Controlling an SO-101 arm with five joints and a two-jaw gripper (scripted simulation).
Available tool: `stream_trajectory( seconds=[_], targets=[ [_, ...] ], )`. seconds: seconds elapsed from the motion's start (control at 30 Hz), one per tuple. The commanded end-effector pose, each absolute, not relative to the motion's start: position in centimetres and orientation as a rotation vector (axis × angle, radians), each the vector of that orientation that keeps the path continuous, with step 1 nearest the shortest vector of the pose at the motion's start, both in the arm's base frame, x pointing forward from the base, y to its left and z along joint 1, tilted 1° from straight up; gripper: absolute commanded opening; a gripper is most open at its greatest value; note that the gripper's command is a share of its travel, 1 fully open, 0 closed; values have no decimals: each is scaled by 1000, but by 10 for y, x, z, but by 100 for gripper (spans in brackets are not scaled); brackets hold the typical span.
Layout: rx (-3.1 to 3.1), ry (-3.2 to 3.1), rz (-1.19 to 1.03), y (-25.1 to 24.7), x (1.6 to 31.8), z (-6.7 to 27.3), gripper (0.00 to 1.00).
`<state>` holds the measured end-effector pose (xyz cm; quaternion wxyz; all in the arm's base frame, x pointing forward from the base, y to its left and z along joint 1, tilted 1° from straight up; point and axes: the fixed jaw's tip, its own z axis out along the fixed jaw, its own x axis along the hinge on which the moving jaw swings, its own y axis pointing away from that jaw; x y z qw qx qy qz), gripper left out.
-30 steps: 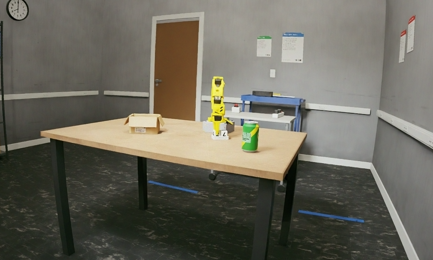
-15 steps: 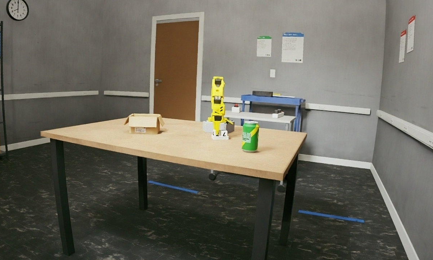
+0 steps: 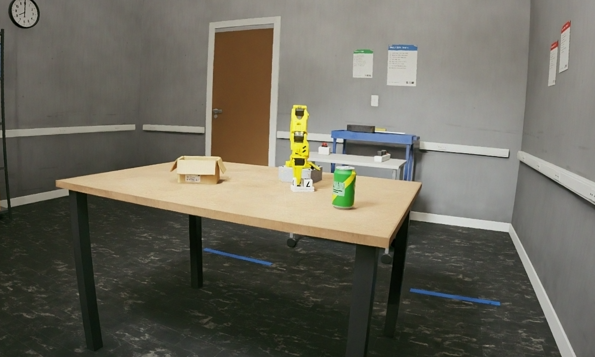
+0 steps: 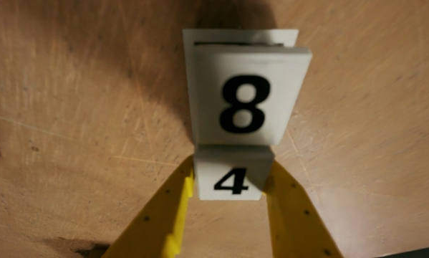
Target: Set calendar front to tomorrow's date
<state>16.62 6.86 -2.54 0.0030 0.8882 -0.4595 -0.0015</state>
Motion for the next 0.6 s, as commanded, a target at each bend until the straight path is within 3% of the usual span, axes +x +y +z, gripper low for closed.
stream_trajectory(
  seconds=[0.0, 0.57],
  targets=[
    [2790, -1453, 5, 71, 169, -23, 0],
    [2790, -1453, 5, 71, 170, -20, 0]
  ],
)
